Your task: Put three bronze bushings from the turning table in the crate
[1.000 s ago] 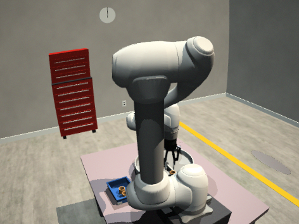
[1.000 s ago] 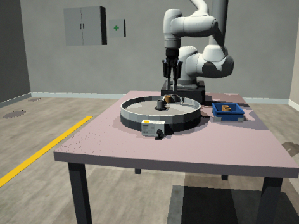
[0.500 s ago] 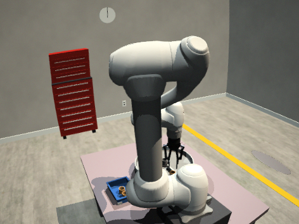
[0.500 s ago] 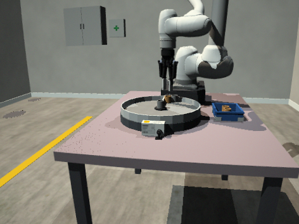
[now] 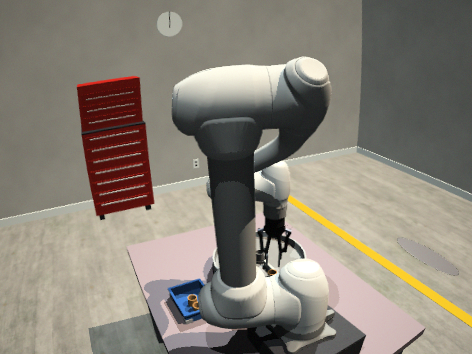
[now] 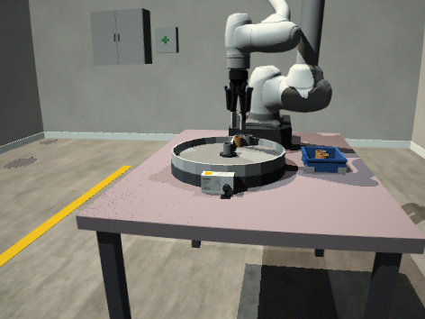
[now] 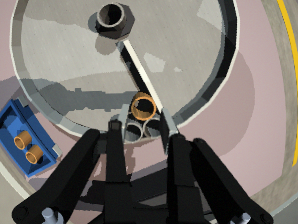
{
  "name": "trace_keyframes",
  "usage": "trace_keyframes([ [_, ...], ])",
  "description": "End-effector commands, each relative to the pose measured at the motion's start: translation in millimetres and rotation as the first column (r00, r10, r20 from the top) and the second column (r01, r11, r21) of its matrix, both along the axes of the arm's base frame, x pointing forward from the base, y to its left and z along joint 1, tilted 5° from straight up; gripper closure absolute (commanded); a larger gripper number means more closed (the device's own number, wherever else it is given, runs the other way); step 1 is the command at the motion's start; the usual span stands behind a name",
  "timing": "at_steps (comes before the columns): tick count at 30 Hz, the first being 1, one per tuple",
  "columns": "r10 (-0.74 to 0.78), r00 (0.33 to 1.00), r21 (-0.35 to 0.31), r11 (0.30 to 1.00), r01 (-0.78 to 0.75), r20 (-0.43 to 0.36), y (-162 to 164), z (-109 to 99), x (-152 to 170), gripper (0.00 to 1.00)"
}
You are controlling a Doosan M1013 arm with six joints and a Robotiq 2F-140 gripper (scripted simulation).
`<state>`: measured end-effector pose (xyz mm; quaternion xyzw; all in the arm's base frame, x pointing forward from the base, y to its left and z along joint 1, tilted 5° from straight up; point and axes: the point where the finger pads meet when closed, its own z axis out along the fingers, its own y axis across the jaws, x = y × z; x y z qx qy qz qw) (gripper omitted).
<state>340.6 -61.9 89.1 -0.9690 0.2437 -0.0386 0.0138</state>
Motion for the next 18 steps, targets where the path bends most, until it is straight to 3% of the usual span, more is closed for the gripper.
trace_keyframes([
  [1,0.000,1.000,0.000,1.000,0.000,0.000,0.0,0.0,0.0,0.72],
  [18,0.000,1.000,0.001,1.000,0.000,0.000,-1.5,0.2,2.2,0.72],
])
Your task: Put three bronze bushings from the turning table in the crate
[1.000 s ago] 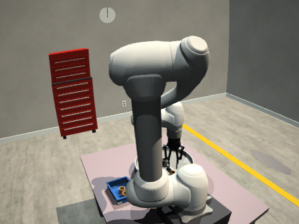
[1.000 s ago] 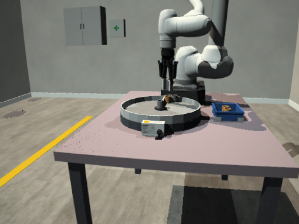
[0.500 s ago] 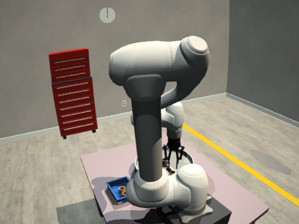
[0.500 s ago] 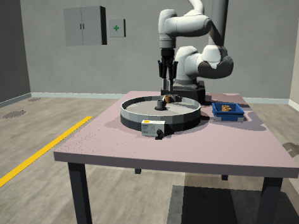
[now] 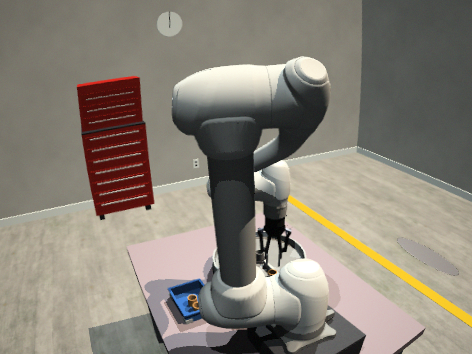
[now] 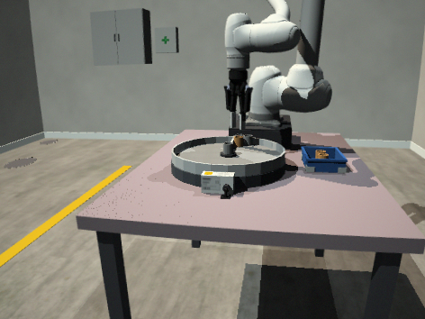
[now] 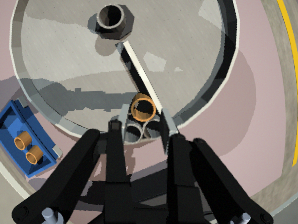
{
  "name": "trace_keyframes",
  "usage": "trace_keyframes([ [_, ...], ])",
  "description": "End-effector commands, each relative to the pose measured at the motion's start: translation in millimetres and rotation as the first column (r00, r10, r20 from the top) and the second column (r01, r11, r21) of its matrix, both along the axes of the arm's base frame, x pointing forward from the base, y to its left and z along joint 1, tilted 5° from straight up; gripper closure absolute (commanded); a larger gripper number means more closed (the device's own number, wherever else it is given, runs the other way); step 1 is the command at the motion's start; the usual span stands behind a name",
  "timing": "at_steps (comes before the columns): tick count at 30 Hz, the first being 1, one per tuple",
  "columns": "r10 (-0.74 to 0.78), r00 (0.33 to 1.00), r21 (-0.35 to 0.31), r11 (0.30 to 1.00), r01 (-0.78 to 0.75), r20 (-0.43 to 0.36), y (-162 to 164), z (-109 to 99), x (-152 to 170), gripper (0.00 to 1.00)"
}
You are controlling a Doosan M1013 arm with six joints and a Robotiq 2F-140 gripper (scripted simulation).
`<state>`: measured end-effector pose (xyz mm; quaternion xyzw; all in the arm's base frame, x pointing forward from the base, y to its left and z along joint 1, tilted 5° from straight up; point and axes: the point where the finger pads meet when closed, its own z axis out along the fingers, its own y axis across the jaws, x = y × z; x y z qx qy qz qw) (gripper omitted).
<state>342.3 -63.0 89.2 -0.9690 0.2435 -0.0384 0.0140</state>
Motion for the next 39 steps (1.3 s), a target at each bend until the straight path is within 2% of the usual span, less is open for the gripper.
trace_keyframes([
  [1,0.000,1.000,0.000,1.000,0.000,0.000,0,0,1,0.72],
  [35,0.000,1.000,0.000,1.000,0.000,0.000,0,0,1,0.72],
  [39,0.000,1.000,0.000,1.000,0.000,0.000,0,-12,2,0.72],
])
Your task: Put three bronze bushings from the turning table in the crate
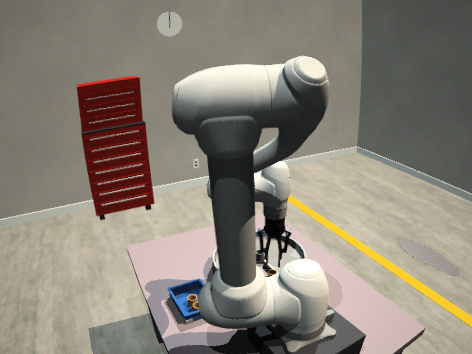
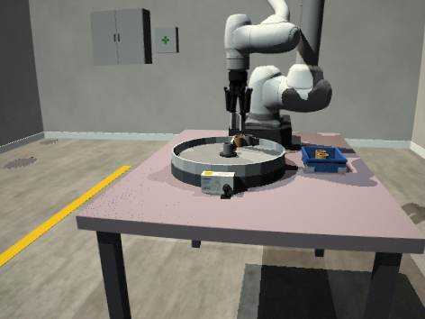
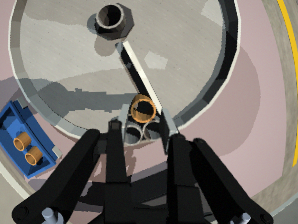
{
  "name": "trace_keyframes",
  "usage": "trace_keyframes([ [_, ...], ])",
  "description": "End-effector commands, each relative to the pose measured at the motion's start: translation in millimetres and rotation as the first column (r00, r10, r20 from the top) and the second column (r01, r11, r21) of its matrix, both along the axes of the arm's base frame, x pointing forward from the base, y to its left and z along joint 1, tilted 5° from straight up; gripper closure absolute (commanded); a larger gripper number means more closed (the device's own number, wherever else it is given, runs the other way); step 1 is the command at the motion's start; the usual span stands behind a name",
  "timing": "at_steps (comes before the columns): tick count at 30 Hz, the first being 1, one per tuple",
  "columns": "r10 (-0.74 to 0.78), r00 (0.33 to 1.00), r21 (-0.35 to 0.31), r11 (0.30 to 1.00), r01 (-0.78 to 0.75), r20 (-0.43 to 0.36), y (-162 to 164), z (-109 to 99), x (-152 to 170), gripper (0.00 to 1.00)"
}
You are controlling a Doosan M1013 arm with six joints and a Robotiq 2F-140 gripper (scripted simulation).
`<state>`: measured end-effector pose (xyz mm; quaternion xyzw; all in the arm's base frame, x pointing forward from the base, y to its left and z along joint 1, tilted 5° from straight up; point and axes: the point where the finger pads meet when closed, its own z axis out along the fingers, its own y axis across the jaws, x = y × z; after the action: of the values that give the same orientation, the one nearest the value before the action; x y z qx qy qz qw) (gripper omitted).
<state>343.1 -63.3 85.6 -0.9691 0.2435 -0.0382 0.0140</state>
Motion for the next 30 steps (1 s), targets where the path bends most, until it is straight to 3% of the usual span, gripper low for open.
trace_keyframes([
  [1,0.000,1.000,0.000,1.000,0.000,0.000,0.2,-13.1,1.1,0.72],
  [4,0.000,1.000,0.000,1.000,0.000,0.000,0.3,-20.3,1.7,0.72],
  [30,0.000,1.000,0.000,1.000,0.000,0.000,0.3,-20.5,1.7,0.72],
])
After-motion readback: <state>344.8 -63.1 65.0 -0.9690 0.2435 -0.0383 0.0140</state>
